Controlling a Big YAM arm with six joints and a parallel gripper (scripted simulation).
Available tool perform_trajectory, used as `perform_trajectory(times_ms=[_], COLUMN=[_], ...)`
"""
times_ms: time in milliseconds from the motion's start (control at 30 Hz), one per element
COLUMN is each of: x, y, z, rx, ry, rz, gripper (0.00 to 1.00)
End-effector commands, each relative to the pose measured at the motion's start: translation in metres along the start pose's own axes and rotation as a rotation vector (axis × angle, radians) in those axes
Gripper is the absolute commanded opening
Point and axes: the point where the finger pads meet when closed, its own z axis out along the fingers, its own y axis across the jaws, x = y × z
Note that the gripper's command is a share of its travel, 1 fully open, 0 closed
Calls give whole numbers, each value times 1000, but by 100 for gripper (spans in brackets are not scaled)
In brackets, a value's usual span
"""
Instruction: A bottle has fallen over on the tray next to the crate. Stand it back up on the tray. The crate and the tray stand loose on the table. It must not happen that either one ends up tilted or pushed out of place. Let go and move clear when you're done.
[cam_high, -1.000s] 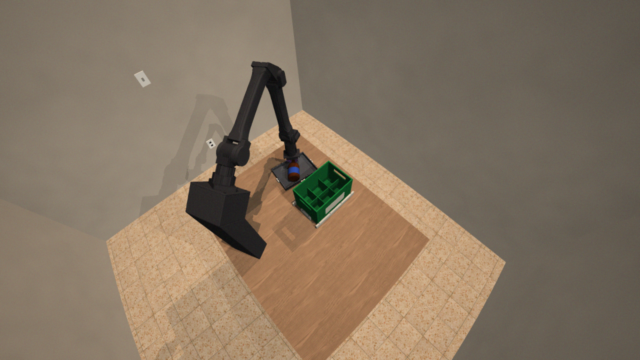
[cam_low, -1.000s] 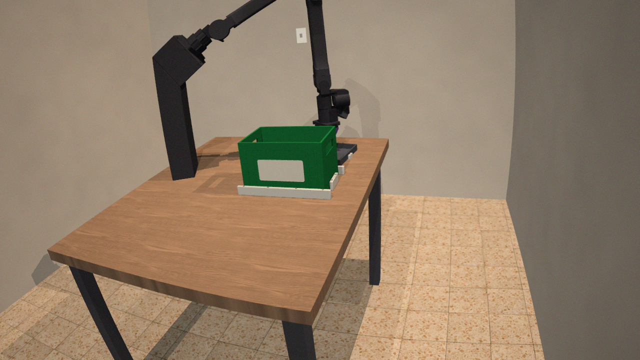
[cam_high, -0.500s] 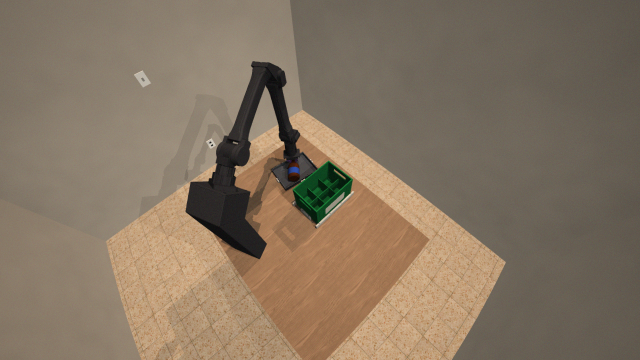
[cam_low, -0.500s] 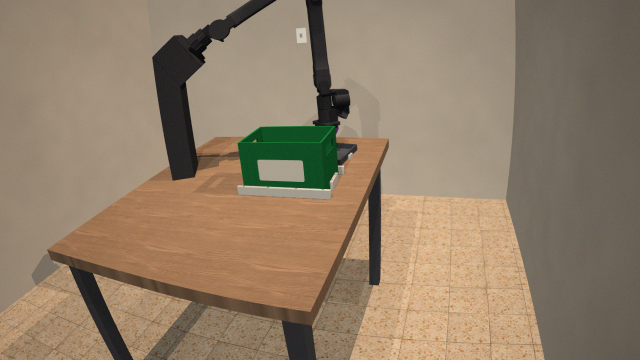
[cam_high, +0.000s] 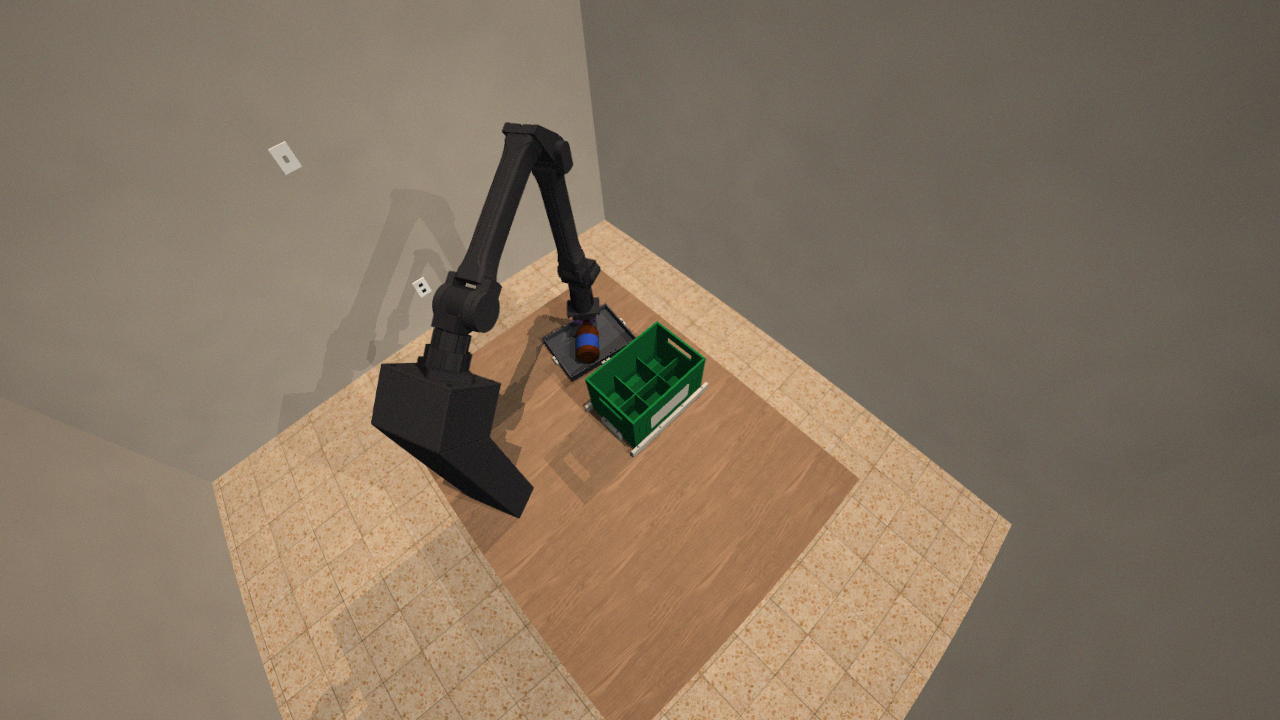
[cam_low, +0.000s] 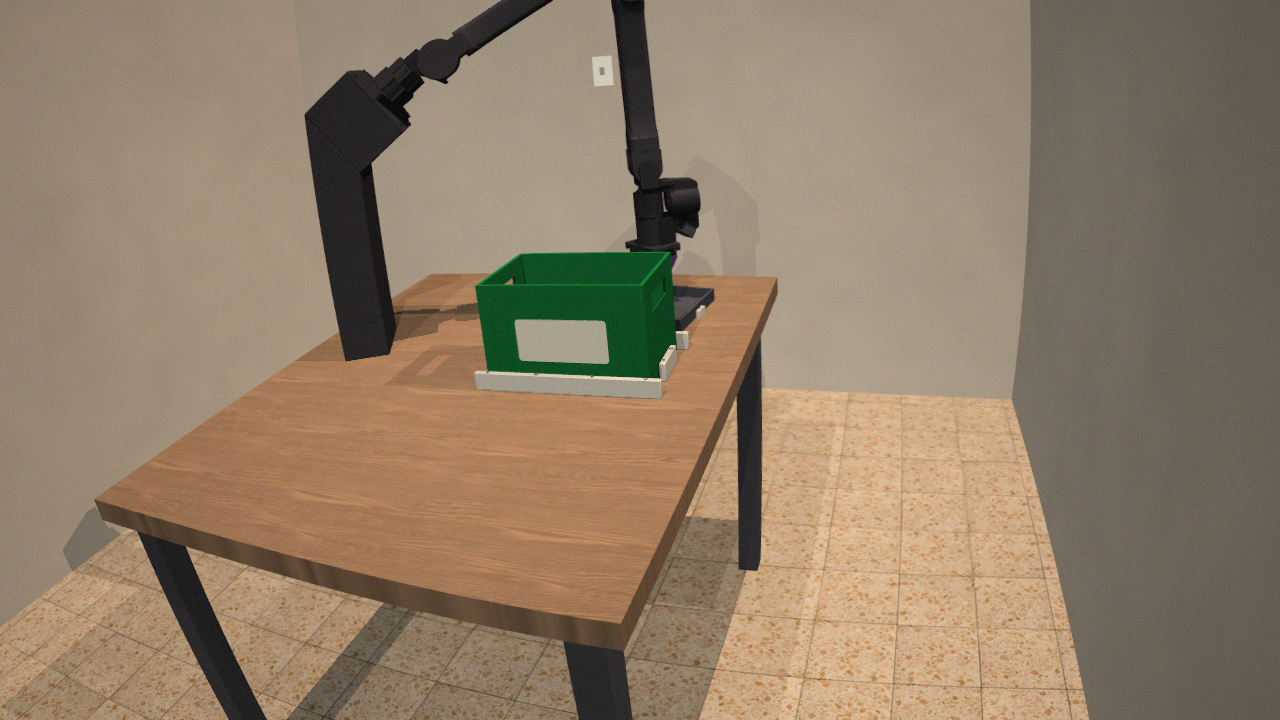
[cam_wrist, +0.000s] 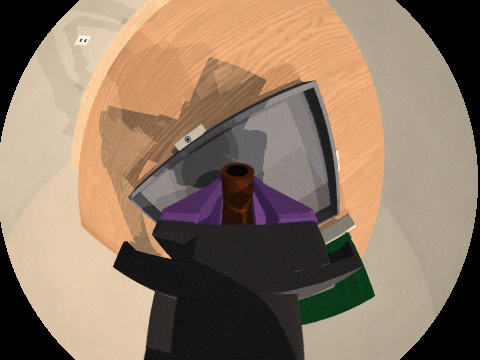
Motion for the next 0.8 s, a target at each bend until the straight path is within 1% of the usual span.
perform_trajectory(times_ms=[0,767], x=[16,20], y=[7,8], z=[12,11], rx=[-16,-19], ry=[34,41], rz=[2,2], gripper=[0,0])
